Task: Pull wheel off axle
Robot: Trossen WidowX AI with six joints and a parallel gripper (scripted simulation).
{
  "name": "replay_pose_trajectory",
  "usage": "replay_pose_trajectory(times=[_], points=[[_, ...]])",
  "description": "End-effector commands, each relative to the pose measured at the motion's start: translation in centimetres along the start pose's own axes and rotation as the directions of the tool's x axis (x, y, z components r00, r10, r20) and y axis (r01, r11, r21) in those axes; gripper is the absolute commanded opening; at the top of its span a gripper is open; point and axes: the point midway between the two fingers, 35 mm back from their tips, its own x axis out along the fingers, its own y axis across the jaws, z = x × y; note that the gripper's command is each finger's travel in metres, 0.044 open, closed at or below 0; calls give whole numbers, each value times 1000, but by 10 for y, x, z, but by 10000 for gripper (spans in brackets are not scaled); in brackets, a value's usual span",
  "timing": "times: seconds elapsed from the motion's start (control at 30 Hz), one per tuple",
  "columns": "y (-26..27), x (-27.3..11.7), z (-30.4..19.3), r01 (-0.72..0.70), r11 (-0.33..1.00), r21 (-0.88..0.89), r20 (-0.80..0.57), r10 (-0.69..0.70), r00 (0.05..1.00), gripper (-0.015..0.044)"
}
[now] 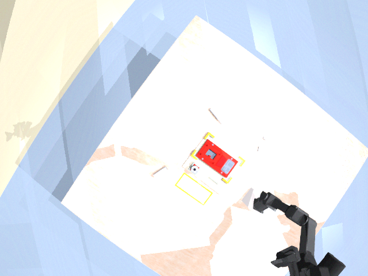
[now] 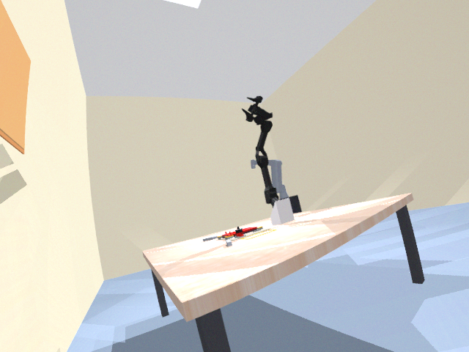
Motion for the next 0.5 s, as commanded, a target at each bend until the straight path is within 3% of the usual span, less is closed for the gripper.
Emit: replay_pose_trajectory(times=[0.0,0.1,0.47], points=[[0,2,-2,1,1000,0,-1,-1,1000,374],[-9,24,-23,17,1000,-3,-23,-17,1000,300],[-87,119,-133,148,989,6,-185,-145,972,300]])
